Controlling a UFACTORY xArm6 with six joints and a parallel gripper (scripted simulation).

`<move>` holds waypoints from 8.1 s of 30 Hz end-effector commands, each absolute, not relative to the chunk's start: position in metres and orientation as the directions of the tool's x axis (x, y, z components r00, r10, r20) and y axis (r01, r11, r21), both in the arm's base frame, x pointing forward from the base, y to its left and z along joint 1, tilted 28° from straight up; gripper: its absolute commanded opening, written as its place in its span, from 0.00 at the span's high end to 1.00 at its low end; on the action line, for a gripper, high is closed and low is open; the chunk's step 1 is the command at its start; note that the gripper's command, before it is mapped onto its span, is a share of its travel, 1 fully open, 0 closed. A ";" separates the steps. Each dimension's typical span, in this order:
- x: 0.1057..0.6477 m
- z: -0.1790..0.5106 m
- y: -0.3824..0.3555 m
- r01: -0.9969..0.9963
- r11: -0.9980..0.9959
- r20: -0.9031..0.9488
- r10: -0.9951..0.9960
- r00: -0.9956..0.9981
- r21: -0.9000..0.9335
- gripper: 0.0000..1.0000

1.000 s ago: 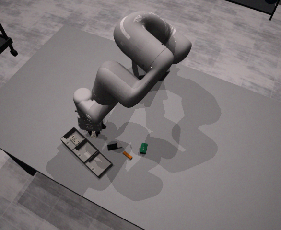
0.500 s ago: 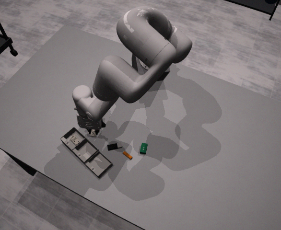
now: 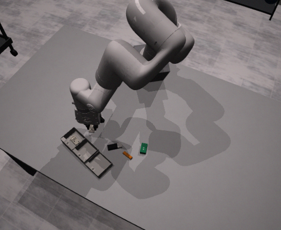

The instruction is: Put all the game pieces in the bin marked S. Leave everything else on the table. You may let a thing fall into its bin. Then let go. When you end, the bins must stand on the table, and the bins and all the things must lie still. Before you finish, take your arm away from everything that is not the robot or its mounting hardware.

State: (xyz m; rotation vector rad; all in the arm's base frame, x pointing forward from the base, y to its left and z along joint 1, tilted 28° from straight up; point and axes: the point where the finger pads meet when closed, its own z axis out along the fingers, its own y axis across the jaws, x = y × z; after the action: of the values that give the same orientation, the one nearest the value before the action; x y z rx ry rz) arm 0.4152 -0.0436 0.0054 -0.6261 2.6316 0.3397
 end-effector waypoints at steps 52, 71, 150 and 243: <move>0.492 0.029 -0.095 -0.938 0.203 -0.371 -0.924 -0.089 -0.280 1.00; 0.493 0.023 -0.093 -0.938 0.203 -0.371 -0.924 -0.089 -0.280 1.00; 0.491 0.029 -0.095 -0.938 0.203 -0.371 -0.924 -0.089 -0.280 0.69; 0.448 0.145 -0.137 -0.938 0.202 -0.370 -0.925 -0.089 -0.280 0.00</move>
State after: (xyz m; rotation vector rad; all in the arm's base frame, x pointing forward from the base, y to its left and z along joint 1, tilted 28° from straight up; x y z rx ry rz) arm 0.4467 -0.1364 0.1434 -1.7301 2.0213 0.0442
